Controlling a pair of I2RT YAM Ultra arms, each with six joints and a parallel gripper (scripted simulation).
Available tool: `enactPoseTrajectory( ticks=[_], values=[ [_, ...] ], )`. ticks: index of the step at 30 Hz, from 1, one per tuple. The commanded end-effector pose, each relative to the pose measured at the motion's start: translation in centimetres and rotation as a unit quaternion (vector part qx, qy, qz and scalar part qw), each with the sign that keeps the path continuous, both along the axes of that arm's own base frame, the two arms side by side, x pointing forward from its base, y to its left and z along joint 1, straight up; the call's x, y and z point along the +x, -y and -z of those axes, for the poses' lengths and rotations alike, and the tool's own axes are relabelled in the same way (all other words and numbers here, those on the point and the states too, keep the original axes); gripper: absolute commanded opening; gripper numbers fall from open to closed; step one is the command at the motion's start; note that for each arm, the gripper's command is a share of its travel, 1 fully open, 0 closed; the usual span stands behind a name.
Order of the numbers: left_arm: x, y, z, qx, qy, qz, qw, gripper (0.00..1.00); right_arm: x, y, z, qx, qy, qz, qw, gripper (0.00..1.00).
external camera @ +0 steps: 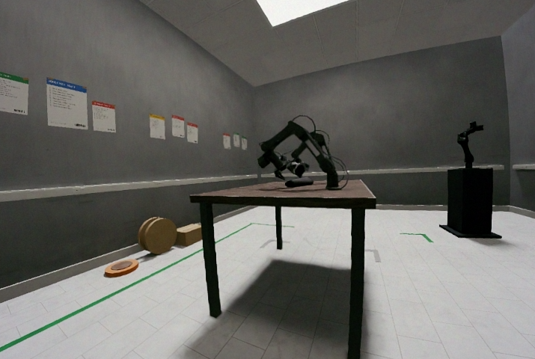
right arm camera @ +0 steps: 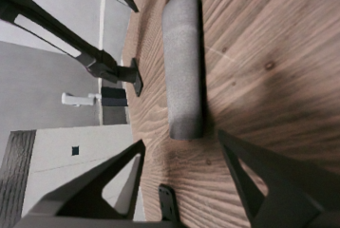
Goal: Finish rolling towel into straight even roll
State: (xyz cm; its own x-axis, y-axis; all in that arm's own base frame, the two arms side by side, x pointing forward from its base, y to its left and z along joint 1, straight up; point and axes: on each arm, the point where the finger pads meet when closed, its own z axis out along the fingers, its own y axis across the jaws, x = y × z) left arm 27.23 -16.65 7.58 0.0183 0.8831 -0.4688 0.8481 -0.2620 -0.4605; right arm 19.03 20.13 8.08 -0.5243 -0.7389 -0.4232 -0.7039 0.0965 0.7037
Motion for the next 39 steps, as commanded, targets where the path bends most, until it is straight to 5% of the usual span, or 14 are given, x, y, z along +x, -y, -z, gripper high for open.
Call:
enactPoseTrajectory(
  ticks=[1,21,36,39],
  values=[
    [0.5,-0.7,-2.0,-0.001,-0.053,0.057,0.997,0.85,0.4,0.8,-2.0,0.005,0.048,-0.005,0.999,0.85],
    [-1.7,-6.3,-7.0,-0.015,0.171,0.028,0.985,0.85,-1.9,6.7,-6.8,-0.068,0.281,-0.042,0.956,0.85],
    [-3.9,-12.2,-12.2,-0.028,0.397,-0.004,0.917,0.85,-4.2,12.9,-11.8,-0.140,0.507,-0.078,0.847,0.85],
    [-4.0,-12.5,-12.5,-0.029,0.409,-0.006,0.912,0.85,-4.3,13.2,-12.0,-0.144,0.518,-0.080,0.839,0.85]
  ],
)
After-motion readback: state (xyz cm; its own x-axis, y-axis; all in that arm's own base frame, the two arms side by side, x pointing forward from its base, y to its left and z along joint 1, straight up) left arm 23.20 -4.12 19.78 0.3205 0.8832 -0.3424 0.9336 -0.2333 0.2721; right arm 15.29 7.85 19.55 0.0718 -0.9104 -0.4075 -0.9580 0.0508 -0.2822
